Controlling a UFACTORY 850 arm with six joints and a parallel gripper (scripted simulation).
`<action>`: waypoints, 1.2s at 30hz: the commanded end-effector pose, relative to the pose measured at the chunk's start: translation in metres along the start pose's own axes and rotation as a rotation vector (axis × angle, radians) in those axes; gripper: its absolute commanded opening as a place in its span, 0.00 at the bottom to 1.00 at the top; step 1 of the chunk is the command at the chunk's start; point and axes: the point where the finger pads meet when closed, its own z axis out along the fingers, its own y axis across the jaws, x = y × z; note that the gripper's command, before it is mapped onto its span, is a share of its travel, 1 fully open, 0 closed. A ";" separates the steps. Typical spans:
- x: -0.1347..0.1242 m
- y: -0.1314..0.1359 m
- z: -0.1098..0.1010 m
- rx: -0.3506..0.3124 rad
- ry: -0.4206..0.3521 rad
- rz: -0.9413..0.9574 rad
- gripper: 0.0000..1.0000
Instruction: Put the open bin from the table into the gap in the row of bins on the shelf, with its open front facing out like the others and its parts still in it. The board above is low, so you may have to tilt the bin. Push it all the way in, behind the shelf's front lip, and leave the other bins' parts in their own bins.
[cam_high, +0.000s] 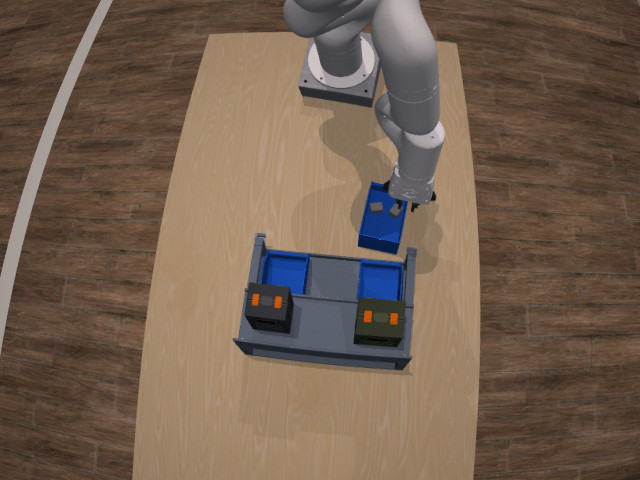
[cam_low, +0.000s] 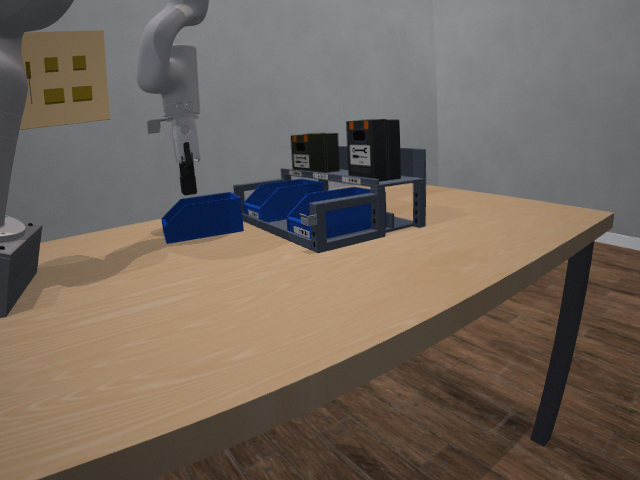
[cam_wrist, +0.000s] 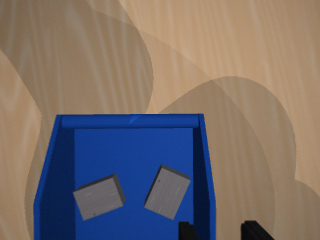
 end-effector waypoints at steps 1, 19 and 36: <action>-0.001 0.000 -0.001 -0.001 -0.001 0.000 0.29; -0.001 0.000 -0.004 -0.001 -0.001 0.000 0.29; -0.001 0.001 0.002 -0.001 -0.001 0.000 0.29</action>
